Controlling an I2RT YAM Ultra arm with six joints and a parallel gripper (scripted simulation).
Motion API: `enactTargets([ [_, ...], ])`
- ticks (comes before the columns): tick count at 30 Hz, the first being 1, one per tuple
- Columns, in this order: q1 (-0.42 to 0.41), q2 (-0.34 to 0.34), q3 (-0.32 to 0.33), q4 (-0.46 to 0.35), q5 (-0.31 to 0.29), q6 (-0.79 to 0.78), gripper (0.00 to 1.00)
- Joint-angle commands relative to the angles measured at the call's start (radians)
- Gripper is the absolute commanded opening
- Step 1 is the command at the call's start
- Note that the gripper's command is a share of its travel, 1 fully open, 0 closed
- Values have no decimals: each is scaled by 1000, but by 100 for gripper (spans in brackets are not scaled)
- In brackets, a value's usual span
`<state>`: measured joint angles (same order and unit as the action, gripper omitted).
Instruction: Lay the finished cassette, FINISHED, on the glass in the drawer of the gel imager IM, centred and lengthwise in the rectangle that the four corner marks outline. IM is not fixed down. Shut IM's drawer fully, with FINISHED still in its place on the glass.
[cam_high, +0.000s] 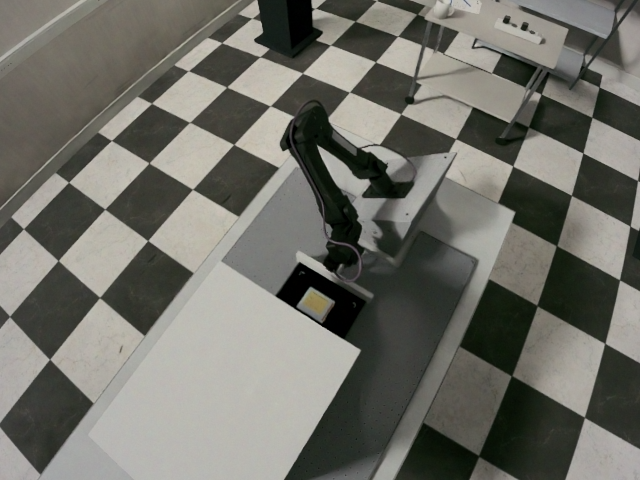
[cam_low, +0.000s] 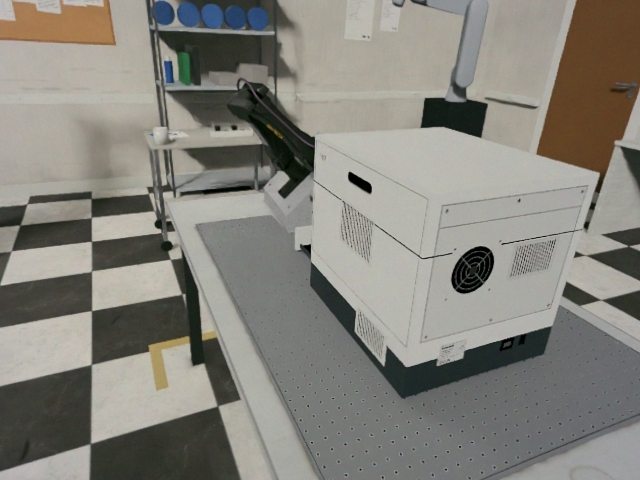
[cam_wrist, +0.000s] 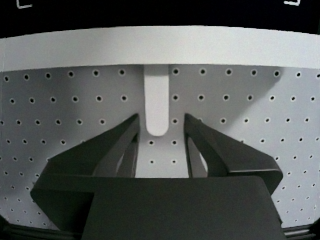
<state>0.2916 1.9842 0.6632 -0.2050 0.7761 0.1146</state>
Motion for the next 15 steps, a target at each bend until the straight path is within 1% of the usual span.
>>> enactTargets([
  [1, 3, 21, -18, 63, 2, -39, 35],
  [4, 7, 25, -9, 74, 1, -46, 35],
  [8, -21, 39, -24, 105, -5, -66, 35],
  [11, -4, 42, -16, 114, -6, -71, 35],
  [13, -4, 25, -10, 116, -5, -71, 35],
  [15, -4, 25, -11, 117, -5, -72, 35],
])
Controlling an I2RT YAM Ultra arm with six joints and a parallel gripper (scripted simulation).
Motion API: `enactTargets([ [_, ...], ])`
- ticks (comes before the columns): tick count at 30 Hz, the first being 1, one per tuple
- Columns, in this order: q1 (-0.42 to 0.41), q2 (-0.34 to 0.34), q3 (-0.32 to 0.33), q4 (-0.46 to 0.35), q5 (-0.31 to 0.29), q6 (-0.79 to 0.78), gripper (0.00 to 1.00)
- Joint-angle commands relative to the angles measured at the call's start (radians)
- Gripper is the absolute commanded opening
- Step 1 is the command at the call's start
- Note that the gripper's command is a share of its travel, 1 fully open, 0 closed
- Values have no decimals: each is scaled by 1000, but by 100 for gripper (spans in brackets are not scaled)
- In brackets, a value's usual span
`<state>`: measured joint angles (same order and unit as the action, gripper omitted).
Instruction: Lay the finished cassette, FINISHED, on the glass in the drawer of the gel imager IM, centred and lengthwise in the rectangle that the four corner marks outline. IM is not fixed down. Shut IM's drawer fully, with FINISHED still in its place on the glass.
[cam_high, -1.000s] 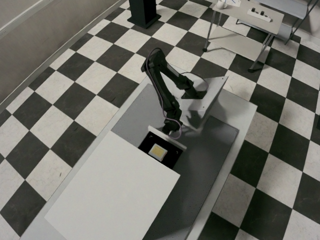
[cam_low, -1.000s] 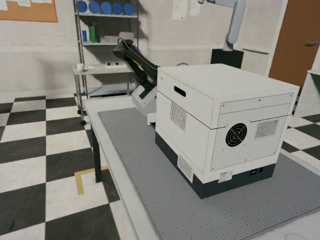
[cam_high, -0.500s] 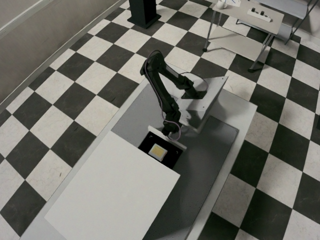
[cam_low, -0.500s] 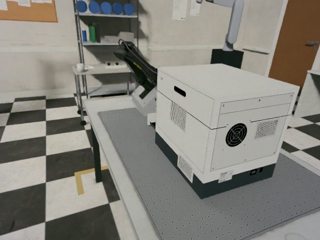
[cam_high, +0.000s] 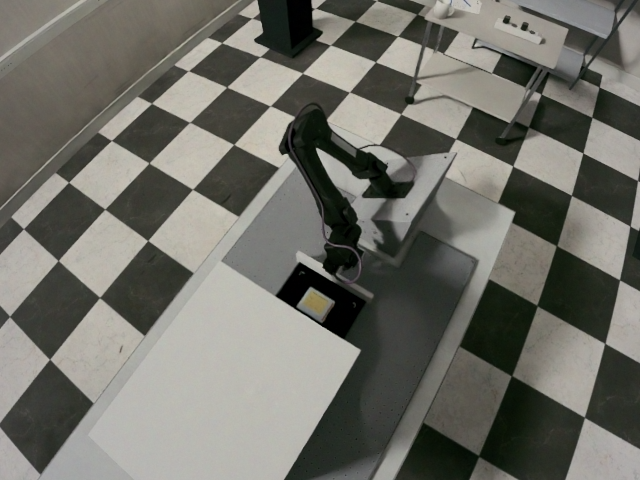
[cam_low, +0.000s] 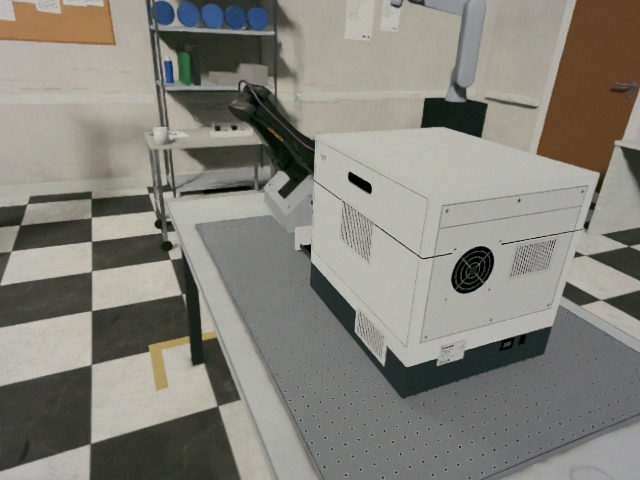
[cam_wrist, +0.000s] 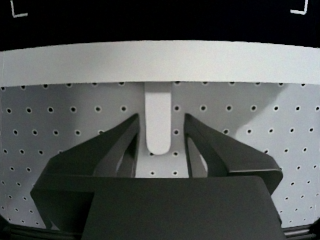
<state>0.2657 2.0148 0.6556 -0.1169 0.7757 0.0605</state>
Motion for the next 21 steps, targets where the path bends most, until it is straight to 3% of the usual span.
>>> enactTargets([
  [1, 22, -5, -4, 29, -5, -18, 35],
  [11, 12, -6, 3, 17, -1, -11, 35],
  [12, 12, -6, 3, 17, -1, -11, 0],
  [21, 12, -6, 3, 17, -1, -11, 0],
])
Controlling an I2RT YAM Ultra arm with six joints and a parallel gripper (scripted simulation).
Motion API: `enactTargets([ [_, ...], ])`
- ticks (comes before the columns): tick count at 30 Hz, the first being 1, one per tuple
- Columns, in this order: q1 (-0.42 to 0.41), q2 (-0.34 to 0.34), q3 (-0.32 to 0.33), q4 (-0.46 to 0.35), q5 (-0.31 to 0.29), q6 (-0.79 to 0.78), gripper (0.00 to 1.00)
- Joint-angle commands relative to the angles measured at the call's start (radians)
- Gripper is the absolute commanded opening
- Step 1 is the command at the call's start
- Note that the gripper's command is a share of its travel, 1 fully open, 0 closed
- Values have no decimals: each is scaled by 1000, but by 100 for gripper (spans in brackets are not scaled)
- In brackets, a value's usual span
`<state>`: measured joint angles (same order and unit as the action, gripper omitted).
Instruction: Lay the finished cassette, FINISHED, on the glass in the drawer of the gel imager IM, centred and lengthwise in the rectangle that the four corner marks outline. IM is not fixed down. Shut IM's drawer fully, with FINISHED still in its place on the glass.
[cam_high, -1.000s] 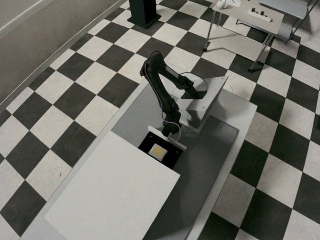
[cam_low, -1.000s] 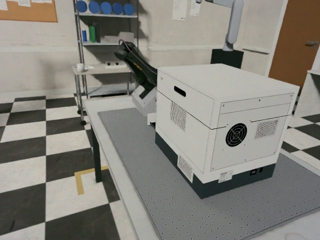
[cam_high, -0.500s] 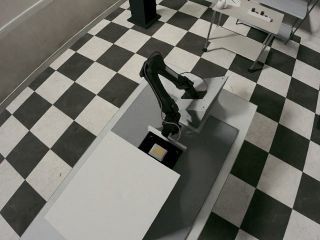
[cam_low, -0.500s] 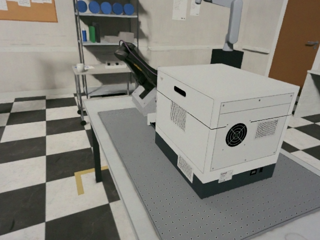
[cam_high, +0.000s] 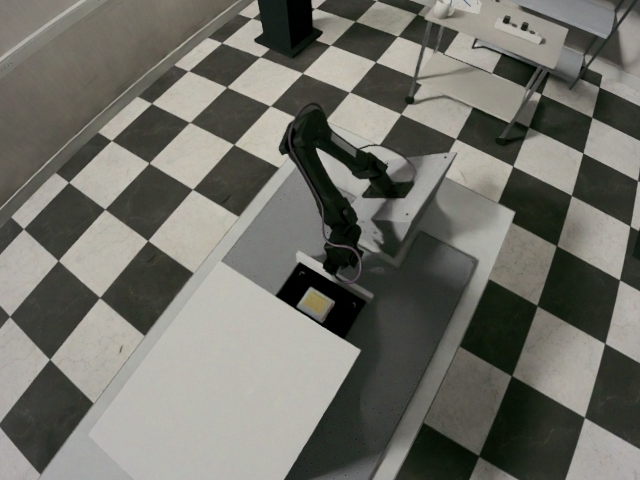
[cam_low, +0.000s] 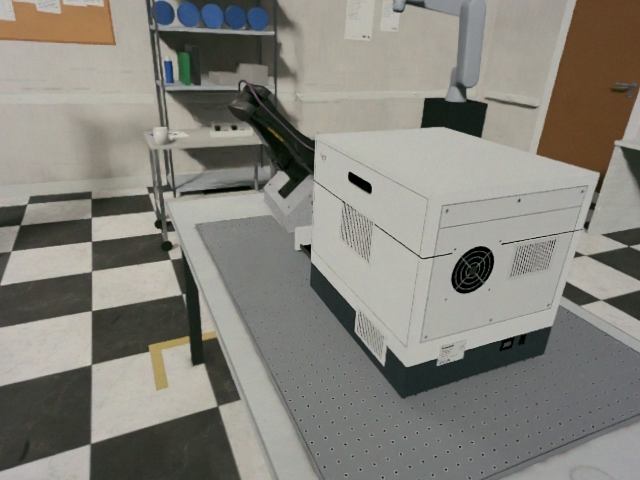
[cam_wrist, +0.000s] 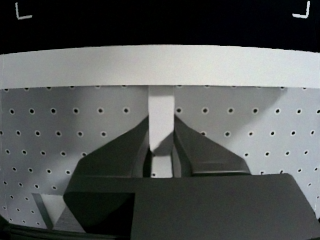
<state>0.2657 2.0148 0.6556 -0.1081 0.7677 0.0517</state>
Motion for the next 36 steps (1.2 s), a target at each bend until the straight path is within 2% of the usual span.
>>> enactTargets([
  [1, 12, -6, 3, 8, 7, -2, 0],
  [12, 12, -6, 3, 8, 7, -2, 0],
  [13, 22, -32, -45, 79, 18, -36, 0],
  [16, 2, -50, -122, 248, 14, -110, 0],
  [18, 2, -50, -122, 248, 14, -110, 0],
  [19, -3, -35, -134, 286, 5, -133, 0],
  [22, -7, -6, -126, 298, -4, -146, 0],
  [24, -9, -6, -78, 299, -4, -151, 0],
  [36, -20, 22, -29, 289, -4, -168, 0],
])
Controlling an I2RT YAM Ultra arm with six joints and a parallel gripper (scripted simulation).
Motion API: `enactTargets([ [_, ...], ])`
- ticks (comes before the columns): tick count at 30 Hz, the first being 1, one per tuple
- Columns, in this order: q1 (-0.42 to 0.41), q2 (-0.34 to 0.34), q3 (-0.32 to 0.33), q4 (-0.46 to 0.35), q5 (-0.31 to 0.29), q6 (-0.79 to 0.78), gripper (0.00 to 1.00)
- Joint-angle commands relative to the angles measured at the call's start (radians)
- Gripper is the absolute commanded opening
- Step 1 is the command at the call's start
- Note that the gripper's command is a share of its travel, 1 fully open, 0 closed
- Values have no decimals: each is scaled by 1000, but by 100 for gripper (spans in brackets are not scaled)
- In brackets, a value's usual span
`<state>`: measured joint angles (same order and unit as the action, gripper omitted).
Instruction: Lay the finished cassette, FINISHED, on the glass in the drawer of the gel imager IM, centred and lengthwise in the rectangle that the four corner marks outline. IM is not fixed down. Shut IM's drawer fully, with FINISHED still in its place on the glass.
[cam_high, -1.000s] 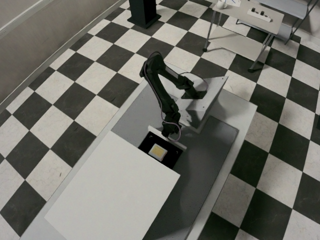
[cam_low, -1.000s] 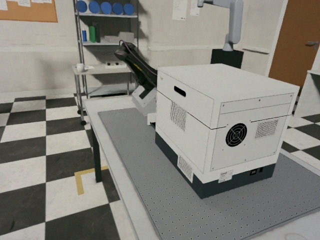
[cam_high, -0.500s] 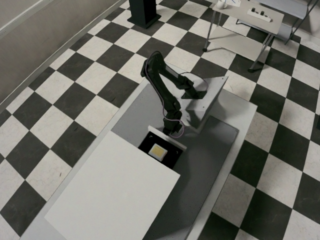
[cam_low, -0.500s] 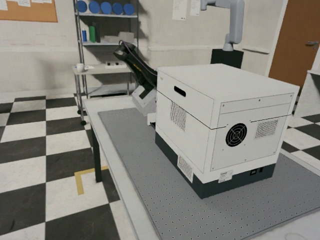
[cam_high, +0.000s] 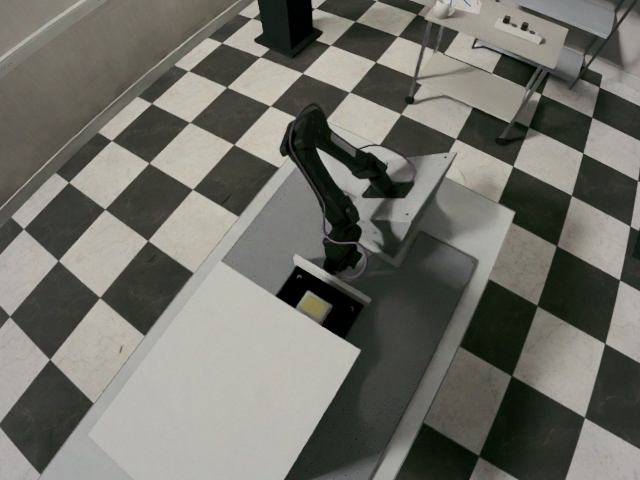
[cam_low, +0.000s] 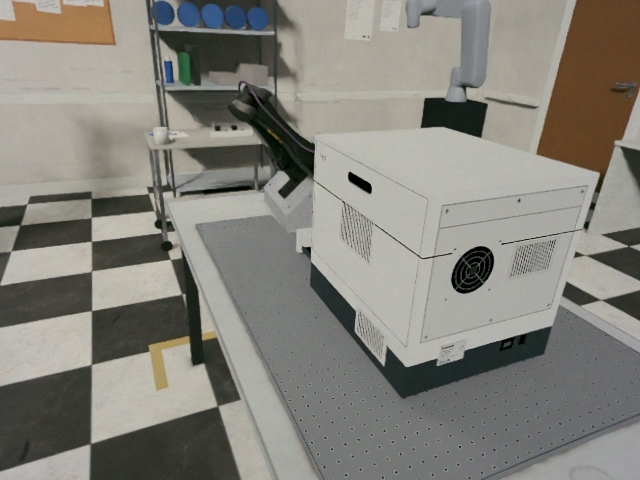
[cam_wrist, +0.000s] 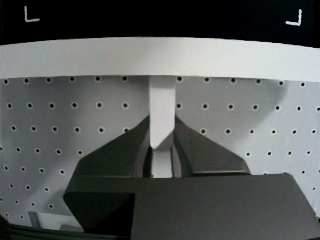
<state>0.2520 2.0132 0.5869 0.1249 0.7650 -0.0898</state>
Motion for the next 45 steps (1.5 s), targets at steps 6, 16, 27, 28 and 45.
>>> enactTargets([
  [6, -12, 39, 71, 48, -7, -35, 0],
  [16, -20, 62, 114, 36, -11, -46, 0],
  [27, -20, 74, 132, 32, -9, -50, 0],
  [28, -20, 74, 132, 32, -9, -50, 0],
  [45, -20, 74, 132, 32, -9, -50, 0],
])
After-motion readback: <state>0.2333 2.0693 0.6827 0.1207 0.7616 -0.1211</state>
